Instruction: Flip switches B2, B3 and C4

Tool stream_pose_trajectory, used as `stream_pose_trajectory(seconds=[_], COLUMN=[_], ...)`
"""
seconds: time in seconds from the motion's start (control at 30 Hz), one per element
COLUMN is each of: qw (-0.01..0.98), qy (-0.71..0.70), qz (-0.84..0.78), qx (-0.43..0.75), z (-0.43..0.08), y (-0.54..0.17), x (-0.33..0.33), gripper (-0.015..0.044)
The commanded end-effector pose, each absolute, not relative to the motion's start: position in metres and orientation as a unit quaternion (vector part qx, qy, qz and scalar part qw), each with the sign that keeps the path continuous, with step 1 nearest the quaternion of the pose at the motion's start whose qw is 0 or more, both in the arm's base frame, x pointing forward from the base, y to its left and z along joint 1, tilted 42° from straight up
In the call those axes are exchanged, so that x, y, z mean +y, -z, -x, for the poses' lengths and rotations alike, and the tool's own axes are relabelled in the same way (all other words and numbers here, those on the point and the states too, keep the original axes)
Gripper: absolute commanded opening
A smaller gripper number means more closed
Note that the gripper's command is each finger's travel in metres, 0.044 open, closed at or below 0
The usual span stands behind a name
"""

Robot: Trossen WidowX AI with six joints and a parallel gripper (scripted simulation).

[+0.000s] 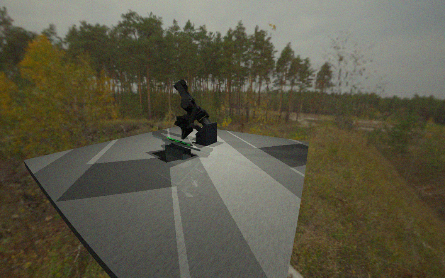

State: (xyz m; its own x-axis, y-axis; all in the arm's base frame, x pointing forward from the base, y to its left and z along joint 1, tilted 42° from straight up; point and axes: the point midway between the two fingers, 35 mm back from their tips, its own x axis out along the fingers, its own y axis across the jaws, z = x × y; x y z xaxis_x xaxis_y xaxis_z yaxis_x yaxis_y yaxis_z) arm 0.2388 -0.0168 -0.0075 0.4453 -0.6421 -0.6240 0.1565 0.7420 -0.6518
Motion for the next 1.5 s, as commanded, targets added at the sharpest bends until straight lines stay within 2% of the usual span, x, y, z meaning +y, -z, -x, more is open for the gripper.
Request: stream_pose_trajectory(seconds=[0.0, 1.47], qw=[0.805, 0.805], qy=[0.246, 0.246], qz=[0.264, 0.264], qx=[0.47, 0.47], z=[-0.2393, -0.2417], y=[0.0138, 0.0176], x=[-0.0218, -0.0258], gripper=[0.0, 0.0])
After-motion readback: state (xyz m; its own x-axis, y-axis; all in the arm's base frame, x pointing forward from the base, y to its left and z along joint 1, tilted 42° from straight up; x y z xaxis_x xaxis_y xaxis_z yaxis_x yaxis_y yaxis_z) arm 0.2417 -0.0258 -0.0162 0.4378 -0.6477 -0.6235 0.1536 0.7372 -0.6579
